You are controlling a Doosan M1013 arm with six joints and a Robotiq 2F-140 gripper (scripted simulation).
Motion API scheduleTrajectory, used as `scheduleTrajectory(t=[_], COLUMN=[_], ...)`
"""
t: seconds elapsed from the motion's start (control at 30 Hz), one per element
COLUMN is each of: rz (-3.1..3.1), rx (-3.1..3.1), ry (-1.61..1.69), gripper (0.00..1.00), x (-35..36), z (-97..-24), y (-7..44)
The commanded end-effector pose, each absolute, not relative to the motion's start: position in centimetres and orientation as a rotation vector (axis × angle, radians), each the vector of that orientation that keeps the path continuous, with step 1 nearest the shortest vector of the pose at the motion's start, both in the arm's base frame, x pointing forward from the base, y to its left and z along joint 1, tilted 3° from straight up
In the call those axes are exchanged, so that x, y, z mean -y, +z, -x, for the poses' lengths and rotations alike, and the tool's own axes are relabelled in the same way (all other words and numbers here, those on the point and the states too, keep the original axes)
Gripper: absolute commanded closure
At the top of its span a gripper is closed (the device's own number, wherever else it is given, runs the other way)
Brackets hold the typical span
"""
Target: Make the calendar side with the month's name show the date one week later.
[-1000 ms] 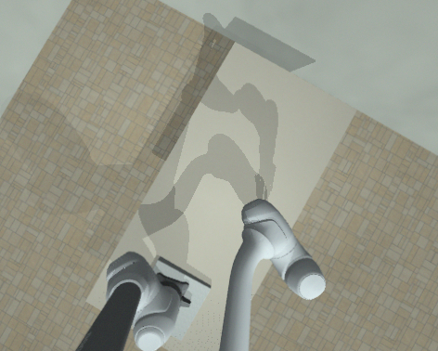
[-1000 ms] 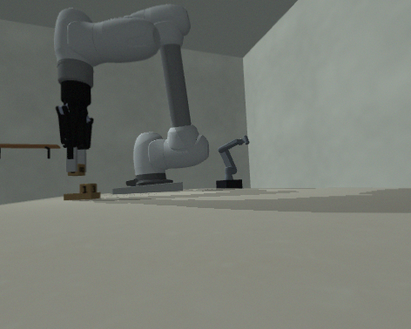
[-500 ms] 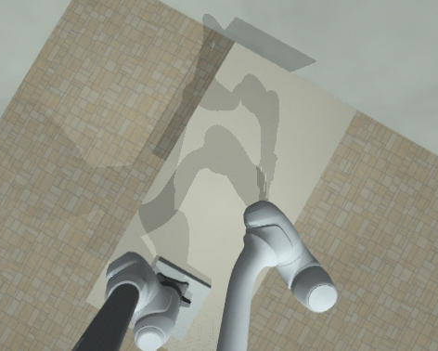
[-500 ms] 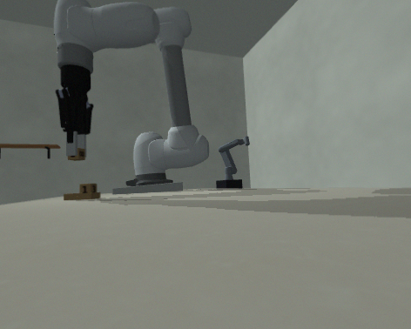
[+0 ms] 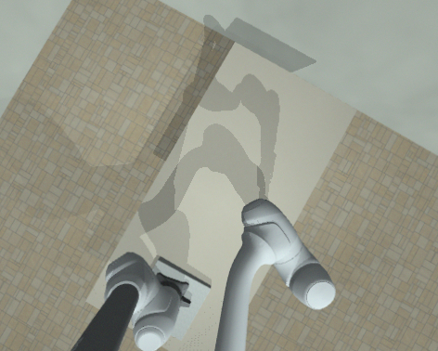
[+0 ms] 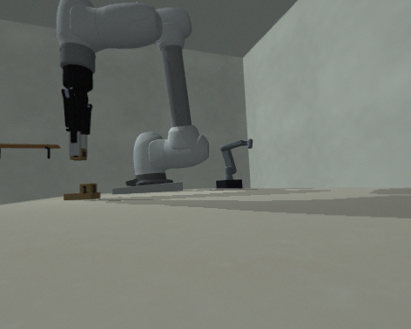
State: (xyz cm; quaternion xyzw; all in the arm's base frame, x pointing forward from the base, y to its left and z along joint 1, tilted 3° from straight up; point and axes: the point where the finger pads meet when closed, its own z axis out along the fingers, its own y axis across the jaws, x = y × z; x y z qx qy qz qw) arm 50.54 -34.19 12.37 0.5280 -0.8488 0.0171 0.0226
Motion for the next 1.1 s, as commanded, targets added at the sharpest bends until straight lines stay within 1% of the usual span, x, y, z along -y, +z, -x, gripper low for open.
scheduleTrajectory(t=[0.0, 0.43, 0.53, 0.6, 0.77, 1.07], rz=[-1.727, -2.395, -2.398, -2.549, -2.662, -2.906], rx=[2.572, 1.954, 1.95, 1.746, 1.568, 1.045], ry=[0.048, 0.027, 0.027, 0.02, 0.015, -0.001], gripper=[0.75, 0.75, 0.75, 0.75, 0.75, 0.75], x=[34.0, 32.3, 32.3, 31.8, 31.4, 30.2], z=[-50.7, -52.1, -52.1, -52.5, -52.8, -53.7], y=[12.3, 12.1, 12.1, 12.0, 11.9, 11.8])
